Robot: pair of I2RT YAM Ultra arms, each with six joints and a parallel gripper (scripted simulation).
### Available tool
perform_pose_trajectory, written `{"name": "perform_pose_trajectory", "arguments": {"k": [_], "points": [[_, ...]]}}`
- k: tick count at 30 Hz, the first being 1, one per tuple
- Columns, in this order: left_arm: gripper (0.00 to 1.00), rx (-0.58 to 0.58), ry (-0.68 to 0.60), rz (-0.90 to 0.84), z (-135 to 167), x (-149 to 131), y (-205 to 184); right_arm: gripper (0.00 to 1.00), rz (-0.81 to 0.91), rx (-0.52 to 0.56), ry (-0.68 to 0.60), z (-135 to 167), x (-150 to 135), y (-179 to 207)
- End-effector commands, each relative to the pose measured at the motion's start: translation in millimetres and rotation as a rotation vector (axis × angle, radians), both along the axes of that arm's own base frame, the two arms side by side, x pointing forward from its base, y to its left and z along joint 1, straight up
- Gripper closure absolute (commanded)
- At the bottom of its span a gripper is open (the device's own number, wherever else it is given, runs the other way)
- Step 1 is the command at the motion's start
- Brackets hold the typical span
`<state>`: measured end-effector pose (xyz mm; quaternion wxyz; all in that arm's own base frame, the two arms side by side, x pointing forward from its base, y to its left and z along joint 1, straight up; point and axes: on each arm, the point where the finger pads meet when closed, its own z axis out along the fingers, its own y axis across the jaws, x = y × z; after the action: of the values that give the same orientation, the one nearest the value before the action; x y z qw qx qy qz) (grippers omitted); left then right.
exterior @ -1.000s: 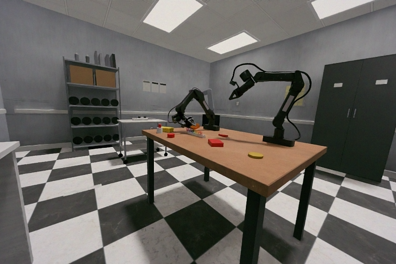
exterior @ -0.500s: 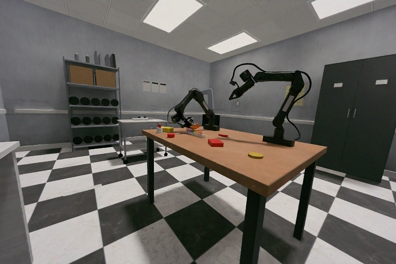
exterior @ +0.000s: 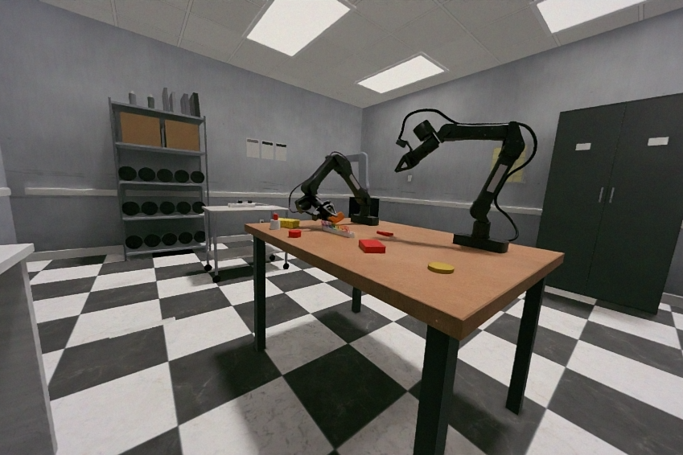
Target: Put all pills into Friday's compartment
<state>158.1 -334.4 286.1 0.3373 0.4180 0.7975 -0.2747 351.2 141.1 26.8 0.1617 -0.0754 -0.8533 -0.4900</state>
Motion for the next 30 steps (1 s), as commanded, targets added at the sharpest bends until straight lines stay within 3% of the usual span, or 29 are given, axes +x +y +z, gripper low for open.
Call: {"name": "perform_pose_trajectory", "arguments": {"k": [1, 6, 11, 19, 30], "points": [[0.00, -0.028, -0.014, -0.002, 11.4, -0.3, -2.3, 0.64, 0.006, 0.017, -0.104, 10.1, 14.5, 3.9], [0.00, -0.028, -0.014, -0.002, 11.4, -0.3, -2.3, 0.64, 0.002, 0.019, -0.281, 3.1, 24.5, 2.0], [0.00, -0.028, -0.014, -0.002, 11.4, -0.3, -2.3, 0.64, -0.001, 0.019, -0.275, 4.1, 17.9, 2.0], [0.00, -0.028, -0.014, -0.002, 11.4, -0.3, -2.3, 0.64, -0.008, 0.021, -0.363, 4.8, 0.0, 0.0], [0.00, -0.028, -0.014, -0.002, 11.4, -0.3, -2.3, 0.64, -0.008, 0.022, -0.453, 3.2, -1.6, -0.2]]}}
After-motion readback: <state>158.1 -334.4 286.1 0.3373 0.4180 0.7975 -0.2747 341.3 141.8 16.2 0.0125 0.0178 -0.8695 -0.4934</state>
